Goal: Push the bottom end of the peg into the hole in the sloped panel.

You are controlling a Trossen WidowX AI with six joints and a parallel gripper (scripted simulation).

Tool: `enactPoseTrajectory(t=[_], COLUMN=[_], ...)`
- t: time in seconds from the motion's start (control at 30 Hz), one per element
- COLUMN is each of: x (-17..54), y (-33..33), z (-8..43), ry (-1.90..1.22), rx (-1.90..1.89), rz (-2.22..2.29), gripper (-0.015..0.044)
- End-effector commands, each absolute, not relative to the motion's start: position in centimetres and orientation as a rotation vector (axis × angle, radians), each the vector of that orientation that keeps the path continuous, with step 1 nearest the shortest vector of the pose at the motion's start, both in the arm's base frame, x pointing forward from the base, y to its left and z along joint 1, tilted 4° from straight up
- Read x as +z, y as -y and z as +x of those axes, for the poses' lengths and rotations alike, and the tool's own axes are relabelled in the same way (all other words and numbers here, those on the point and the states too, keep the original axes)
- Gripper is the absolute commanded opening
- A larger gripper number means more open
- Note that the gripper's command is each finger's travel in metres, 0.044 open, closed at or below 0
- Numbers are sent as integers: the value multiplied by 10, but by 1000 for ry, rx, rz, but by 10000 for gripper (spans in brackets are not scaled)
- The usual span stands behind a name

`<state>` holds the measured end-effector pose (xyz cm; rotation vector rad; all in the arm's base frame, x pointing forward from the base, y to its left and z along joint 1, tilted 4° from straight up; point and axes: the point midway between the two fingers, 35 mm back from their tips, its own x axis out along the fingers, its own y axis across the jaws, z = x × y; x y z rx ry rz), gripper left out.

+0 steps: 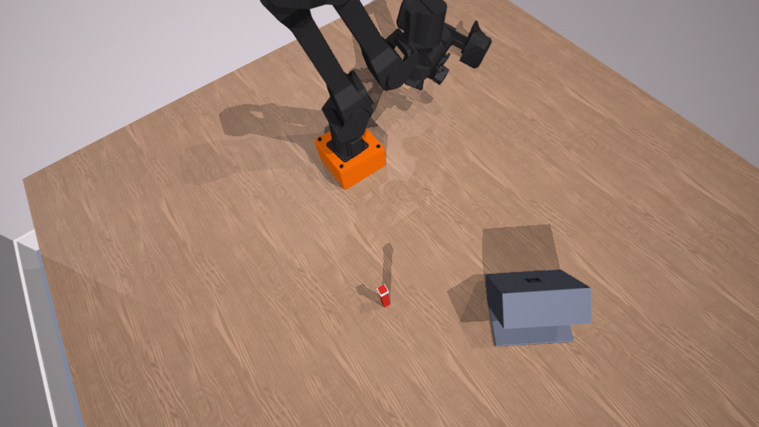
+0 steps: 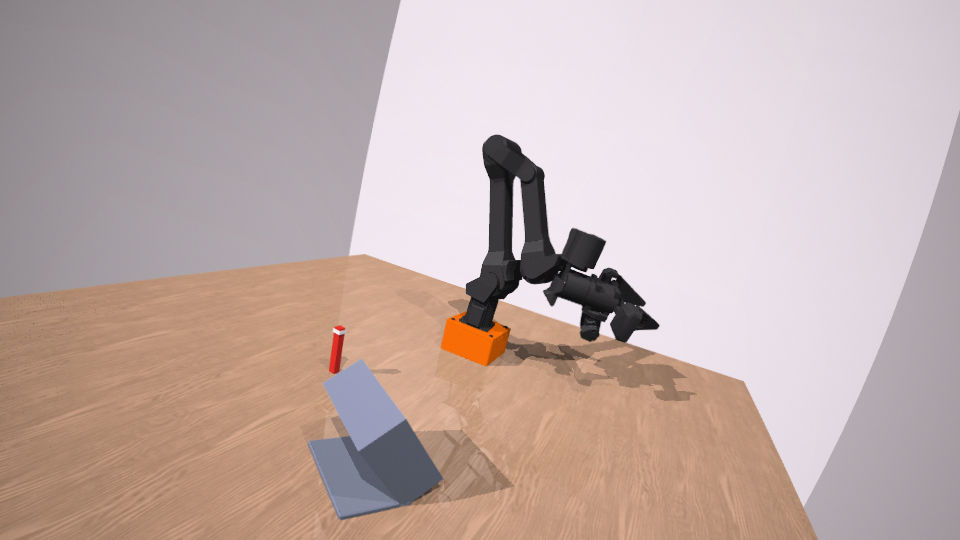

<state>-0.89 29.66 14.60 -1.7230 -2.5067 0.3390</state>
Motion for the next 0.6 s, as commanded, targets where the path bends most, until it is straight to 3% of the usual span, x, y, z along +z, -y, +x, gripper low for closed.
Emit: enactPoseTrajectory(t=[0.0, 0.57], x=[146, 130], y=[-297, -314], z=[-8, 72], ry=[2502, 1997], rx=[345, 836], rz=[-1726, -1897], gripper=[426, 440])
